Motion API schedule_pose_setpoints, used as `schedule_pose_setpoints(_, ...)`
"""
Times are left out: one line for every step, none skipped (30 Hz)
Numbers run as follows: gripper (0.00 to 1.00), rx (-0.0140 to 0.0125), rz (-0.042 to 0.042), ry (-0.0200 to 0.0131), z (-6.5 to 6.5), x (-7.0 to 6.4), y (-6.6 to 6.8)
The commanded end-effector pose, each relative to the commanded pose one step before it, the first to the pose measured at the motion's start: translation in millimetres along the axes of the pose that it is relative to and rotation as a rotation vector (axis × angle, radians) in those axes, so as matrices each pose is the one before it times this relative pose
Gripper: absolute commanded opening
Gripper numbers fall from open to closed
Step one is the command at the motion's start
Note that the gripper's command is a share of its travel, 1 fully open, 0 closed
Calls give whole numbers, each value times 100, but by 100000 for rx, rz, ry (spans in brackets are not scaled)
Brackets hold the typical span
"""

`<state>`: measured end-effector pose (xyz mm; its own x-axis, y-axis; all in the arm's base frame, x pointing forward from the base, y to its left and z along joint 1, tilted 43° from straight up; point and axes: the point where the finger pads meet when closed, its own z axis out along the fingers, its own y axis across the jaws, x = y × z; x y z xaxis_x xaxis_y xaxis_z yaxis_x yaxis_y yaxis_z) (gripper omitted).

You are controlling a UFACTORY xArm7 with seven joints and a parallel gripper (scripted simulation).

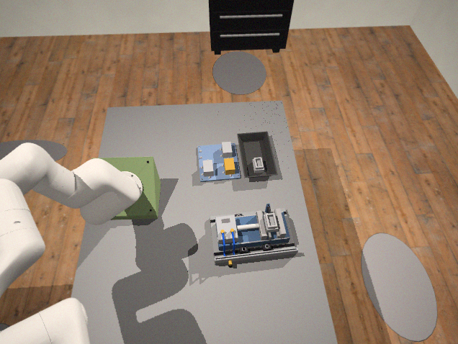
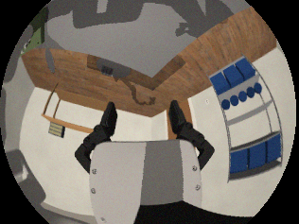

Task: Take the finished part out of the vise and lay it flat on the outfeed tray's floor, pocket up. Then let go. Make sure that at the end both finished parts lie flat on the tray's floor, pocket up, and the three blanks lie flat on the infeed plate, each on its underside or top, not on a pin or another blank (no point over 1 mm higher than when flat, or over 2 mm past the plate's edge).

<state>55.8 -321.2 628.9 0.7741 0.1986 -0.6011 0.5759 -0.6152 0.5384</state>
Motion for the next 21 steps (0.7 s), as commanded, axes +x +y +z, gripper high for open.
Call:
schedule_pose_setpoints(100,-421,154,-77,-177,-74,58)
schedule_pose_setpoints(100,0,0,0,0,0,0)
schedule_pose_setpoints(100,0,0,0,0,0,0)
schedule_pose_setpoints(100,0,0,0,0,0,0)
schedule_pose_setpoints(100,0,0,0,0,0,0)
schedule_pose_setpoints(100,0,0,0,0,0,0)
schedule_pose_setpoints(100,0,0,0,0,0,0)
schedule_pose_setpoints(100,0,0,0,0,0,0)
schedule_pose_setpoints(100,0,0,0,0,0,0)
schedule_pose_setpoints(100,0,0,0,0,0,0)
schedule_pose_setpoints(100,0,0,0,0,0,0)
schedule_pose_setpoints(100,0,0,0,0,0,0)
schedule_pose_setpoints(100,0,0,0,0,0,0)
schedule_pose_setpoints(100,0,0,0,0,0,0)
schedule_pose_setpoints(100,0,0,0,0,0,0)
schedule_pose_setpoints(100,0,0,0,0,0,0)
schedule_pose_setpoints(100,0,0,0,0,0,0)
schedule_pose_setpoints(100,8,-39,-9,3,21,13)
schedule_pose_setpoints(100,54,-260,-55,22,140,88)
schedule_pose_setpoints(100,135,-661,-139,54,356,221)
schedule_pose_setpoints(100,233,-1200,-248,95,650,399)
